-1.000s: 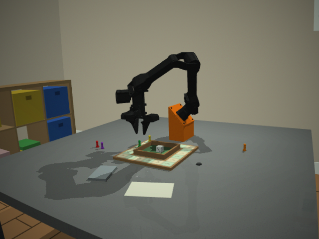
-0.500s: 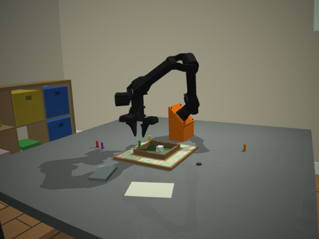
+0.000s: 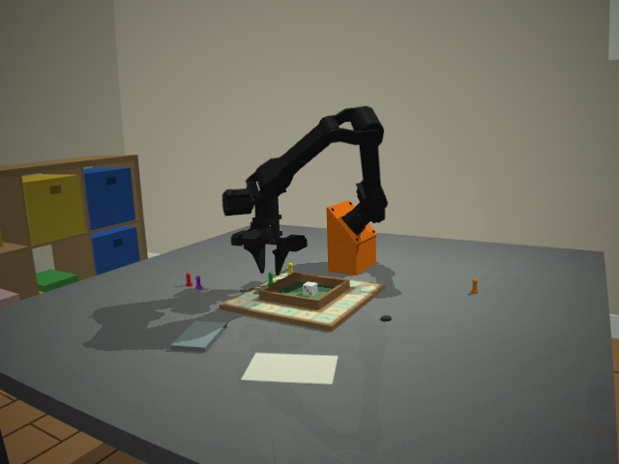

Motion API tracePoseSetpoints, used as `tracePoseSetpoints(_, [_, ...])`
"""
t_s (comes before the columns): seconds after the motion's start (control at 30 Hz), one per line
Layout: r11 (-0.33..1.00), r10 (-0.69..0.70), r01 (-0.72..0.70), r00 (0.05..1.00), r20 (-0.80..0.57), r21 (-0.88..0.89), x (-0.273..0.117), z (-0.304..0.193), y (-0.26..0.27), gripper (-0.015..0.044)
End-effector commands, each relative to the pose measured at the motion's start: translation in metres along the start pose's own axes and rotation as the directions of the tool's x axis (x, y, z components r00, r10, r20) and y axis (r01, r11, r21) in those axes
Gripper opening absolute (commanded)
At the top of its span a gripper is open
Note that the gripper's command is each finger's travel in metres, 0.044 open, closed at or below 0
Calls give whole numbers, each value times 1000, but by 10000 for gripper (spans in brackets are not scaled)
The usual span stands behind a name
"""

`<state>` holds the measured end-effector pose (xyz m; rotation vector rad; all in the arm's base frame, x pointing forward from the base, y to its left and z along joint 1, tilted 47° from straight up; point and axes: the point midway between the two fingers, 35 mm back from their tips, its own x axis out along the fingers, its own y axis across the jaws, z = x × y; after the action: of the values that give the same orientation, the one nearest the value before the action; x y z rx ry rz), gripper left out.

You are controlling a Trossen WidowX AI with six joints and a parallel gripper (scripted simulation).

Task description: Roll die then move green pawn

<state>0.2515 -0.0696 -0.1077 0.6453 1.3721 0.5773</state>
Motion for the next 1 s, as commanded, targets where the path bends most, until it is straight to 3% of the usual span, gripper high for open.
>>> tracePoseSetpoints(0.0, [1000, 5, -5, 1000, 1, 9, 7, -1, 1, 200])
tracePoseSetpoints(0.33, [1000, 7, -7, 1000, 1, 9, 21, -2, 1, 200])
tracePoseSetpoints(0.53, [1000, 7, -7, 1000, 1, 9, 21, -2, 1, 43])
tracePoseSetpoints(0.73, [1000, 7, -7, 1000, 1, 9, 21, -2, 1, 2])
tracePoseSetpoints(0.97, [1000, 4, -4, 1000, 1, 10, 11, 0, -1, 0])
